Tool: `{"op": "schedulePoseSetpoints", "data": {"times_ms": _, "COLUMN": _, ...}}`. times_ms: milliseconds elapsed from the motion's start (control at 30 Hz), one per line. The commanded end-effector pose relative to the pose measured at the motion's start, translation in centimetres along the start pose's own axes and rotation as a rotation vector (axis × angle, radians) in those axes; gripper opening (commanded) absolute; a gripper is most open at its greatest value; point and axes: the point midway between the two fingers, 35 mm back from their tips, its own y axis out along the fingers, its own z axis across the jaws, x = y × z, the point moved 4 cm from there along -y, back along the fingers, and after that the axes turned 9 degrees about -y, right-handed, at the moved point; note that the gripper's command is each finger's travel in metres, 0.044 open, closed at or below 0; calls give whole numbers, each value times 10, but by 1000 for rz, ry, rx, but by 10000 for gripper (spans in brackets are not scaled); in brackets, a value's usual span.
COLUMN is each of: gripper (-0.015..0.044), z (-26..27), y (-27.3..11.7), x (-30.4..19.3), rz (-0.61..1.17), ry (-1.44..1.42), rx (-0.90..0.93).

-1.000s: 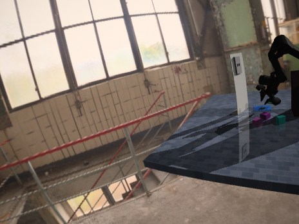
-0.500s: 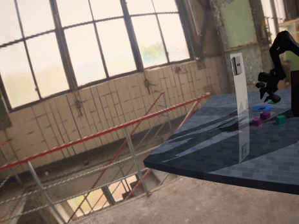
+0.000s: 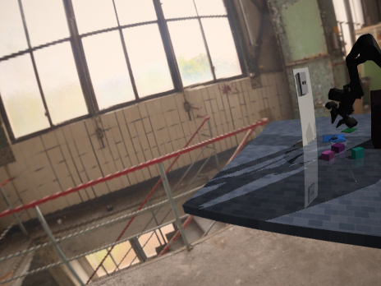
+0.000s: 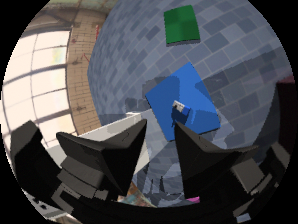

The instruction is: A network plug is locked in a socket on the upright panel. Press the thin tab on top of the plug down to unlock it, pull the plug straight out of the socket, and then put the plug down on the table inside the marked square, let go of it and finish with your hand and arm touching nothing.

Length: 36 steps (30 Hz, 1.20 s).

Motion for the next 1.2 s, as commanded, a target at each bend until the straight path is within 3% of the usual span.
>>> {"op": "schedulePoseSetpoints", "data": {"times_ms": 0, "gripper": 156, "z": 4, "y": -5, "x": 0, "rz": 5, "ry": -2, "rx": 1}}
{"op": "schedulePoseSetpoints", "data": {"times_ms": 1167, "gripper": 156, "z": 24, "y": -42, "x": 5, "rz": 7, "ry": -2, "rx": 4}}
